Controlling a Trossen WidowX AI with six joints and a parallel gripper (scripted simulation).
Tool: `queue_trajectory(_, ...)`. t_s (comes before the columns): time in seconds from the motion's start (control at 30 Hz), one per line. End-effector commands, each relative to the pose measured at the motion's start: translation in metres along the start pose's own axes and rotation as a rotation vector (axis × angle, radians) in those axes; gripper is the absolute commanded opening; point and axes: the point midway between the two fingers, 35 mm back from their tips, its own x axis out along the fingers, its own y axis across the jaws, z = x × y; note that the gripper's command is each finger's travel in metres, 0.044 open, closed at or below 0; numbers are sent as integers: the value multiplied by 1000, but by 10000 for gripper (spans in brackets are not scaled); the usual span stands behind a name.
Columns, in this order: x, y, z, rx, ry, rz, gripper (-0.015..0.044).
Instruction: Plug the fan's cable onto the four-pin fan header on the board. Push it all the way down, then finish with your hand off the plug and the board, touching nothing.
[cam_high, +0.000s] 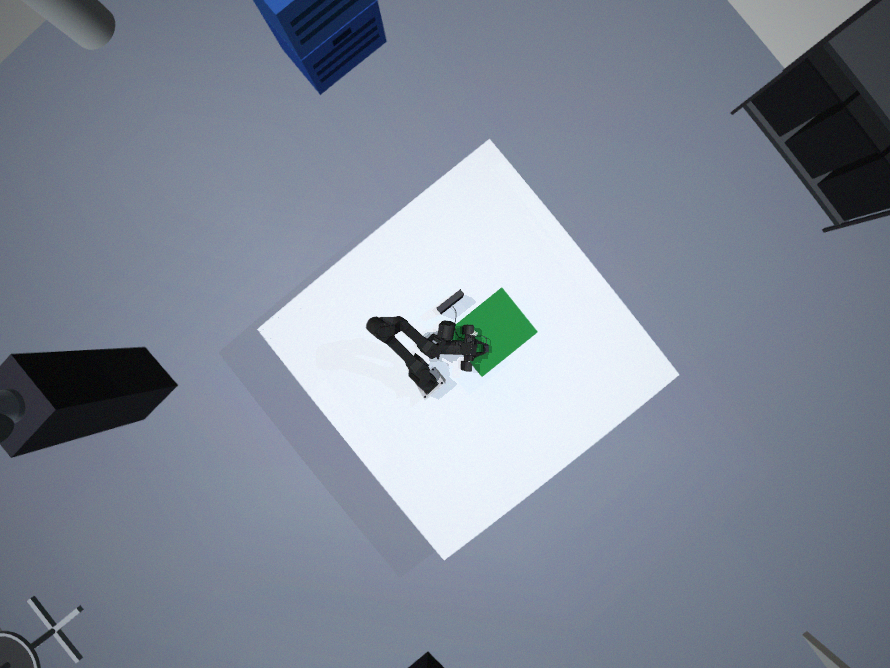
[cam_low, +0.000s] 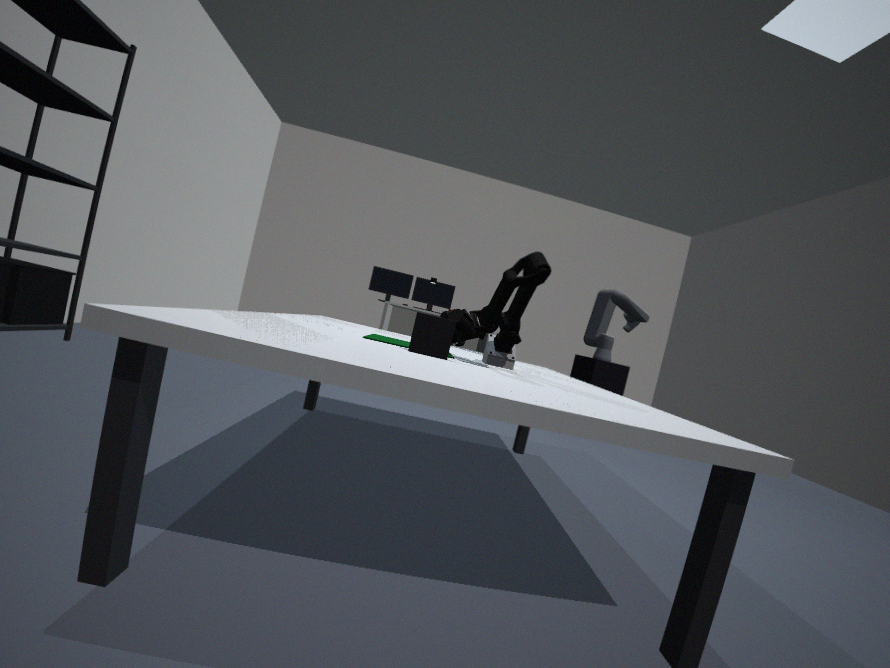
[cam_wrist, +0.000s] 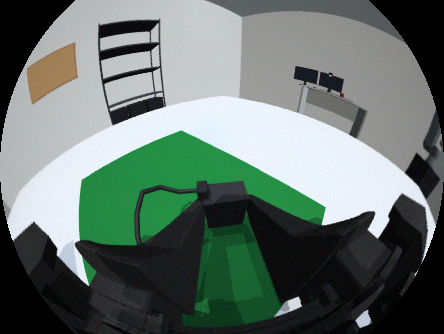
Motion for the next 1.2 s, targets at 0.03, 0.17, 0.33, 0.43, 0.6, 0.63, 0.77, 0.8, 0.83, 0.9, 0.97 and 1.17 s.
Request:
queue_trajectory(0.03, 0, 0, 0, 0, 0, 0, 53)
queue_trajectory(0.17, 0, 0, 0, 0, 0, 0, 157)
queue_trajectory(0.33, 0, 0, 0, 0, 0, 0, 205)
queue_trajectory(0.43, 0, 0, 0, 0, 0, 0, 205)
queue_trajectory(0.6, 0, 0, 0, 0, 0, 0, 205)
queue_trajectory(0.63, 0, 0, 0, 0, 0, 0, 205)
queue_trajectory(0.77, 0, 0, 0, 0, 0, 0, 205)
queue_trajectory(0.8, 0, 0, 0, 0, 0, 0, 205)
queue_trajectory(0.83, 0, 0, 0, 0, 0, 0, 205)
queue_trajectory(0.9, 0, 0, 0, 0, 0, 0, 205)
queue_trajectory(0.97, 0, 0, 0, 0, 0, 0, 205)
queue_trajectory(1.17, -10, 6, 2, 1, 1, -1, 205)
